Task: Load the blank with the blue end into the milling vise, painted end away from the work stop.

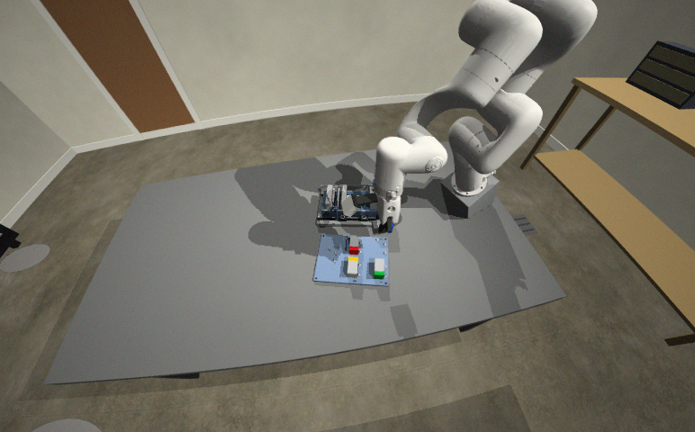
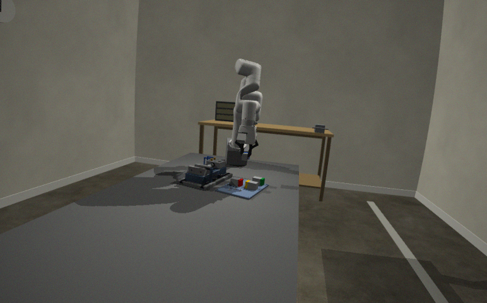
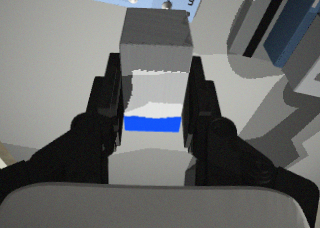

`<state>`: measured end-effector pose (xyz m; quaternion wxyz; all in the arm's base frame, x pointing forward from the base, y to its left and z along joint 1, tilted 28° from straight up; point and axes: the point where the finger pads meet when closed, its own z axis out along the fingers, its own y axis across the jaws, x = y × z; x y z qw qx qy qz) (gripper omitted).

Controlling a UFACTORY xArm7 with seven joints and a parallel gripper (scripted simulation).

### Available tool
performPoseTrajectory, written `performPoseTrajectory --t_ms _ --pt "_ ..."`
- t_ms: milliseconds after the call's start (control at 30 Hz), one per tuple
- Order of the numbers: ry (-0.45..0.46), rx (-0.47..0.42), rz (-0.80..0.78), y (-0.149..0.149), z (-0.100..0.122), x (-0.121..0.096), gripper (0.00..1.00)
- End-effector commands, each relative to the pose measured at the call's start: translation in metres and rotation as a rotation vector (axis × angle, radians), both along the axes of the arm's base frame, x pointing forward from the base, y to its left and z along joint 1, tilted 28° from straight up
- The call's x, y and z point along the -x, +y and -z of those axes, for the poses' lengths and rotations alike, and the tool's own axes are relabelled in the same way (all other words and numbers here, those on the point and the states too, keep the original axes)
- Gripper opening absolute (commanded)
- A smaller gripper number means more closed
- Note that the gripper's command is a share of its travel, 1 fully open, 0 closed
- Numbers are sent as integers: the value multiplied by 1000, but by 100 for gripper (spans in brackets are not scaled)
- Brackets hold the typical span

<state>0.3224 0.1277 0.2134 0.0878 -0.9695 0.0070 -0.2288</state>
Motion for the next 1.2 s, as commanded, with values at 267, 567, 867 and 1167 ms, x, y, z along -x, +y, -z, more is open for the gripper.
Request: performPoseTrajectory --t_ms 267,567,867,1167 --pt "-34 81 -166 0 -2 -1 0" --pt "-50 122 -247 0 -2 -1 0" --pt "-61 149 -303 0 -2 -1 0" --pt "-87 220 -442 0 -2 -1 0"
